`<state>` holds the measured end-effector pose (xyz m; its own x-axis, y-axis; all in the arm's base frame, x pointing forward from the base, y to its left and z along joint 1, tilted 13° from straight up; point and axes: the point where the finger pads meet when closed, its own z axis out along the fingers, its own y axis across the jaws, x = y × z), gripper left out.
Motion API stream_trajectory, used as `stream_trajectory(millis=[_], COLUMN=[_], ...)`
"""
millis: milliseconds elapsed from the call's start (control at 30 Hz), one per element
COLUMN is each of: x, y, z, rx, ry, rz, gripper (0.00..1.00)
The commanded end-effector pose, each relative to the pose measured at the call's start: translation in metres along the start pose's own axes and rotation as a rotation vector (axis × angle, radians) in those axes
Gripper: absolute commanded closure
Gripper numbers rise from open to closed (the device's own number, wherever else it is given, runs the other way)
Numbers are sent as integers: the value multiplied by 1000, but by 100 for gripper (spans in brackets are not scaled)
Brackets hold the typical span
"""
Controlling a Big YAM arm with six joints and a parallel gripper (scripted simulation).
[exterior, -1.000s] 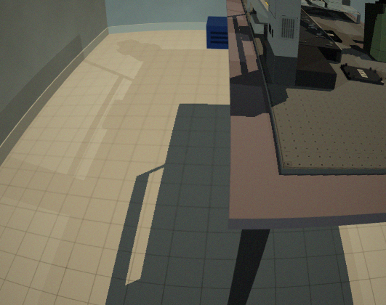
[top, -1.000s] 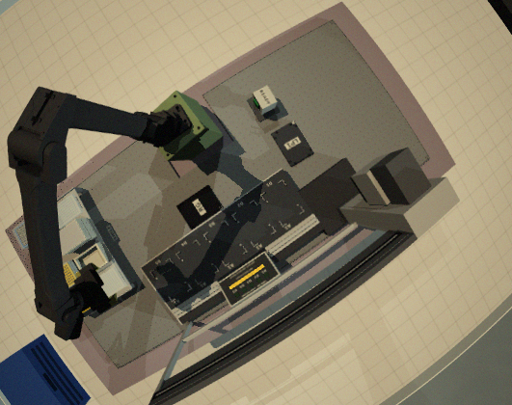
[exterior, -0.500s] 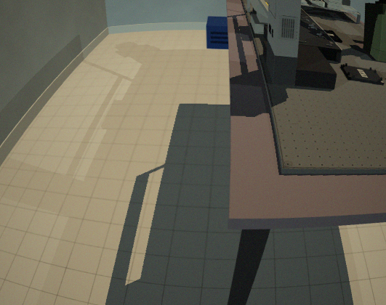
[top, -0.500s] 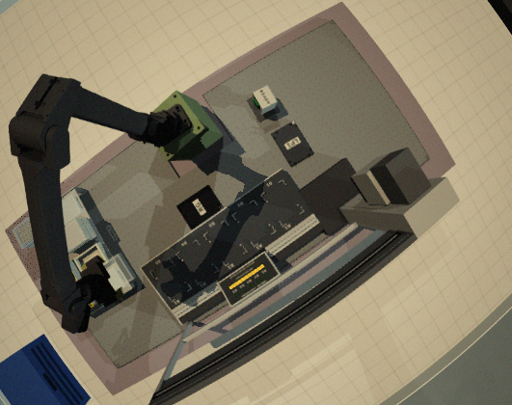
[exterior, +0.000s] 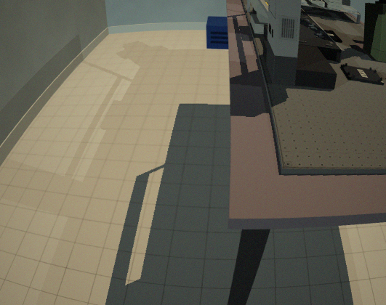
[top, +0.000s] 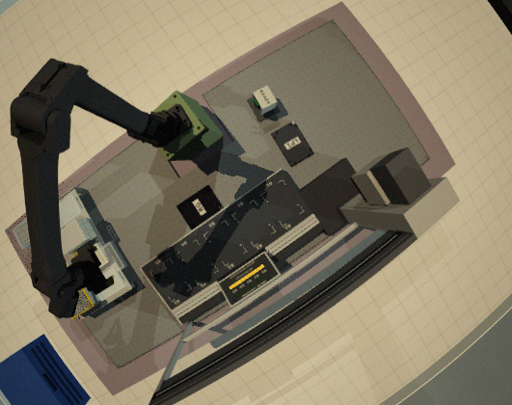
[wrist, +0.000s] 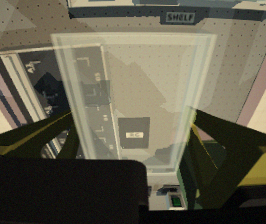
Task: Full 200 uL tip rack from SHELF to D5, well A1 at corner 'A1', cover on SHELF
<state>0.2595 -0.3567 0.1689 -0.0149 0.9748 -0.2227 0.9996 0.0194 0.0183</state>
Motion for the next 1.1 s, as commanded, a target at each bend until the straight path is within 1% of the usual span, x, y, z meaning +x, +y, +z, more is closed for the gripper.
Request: stream_trajectory(millis=[0,33,367,400,500,567,1067], x=[-12,-13,-13,-8,-9,-9,-11], y=[16,8,8,-6,-21,-21,-96], z=[-10,-16,-16,-14,-13,-13,-12], rx=[-32,-29,-29,-28,-26,-26,-20], ry=[-32,-37,-37,-36,-35,-35,-41], rz=[-25,-1,-1,0,-1,-1,-2], gripper=[100,100,100,100,100,100,100])
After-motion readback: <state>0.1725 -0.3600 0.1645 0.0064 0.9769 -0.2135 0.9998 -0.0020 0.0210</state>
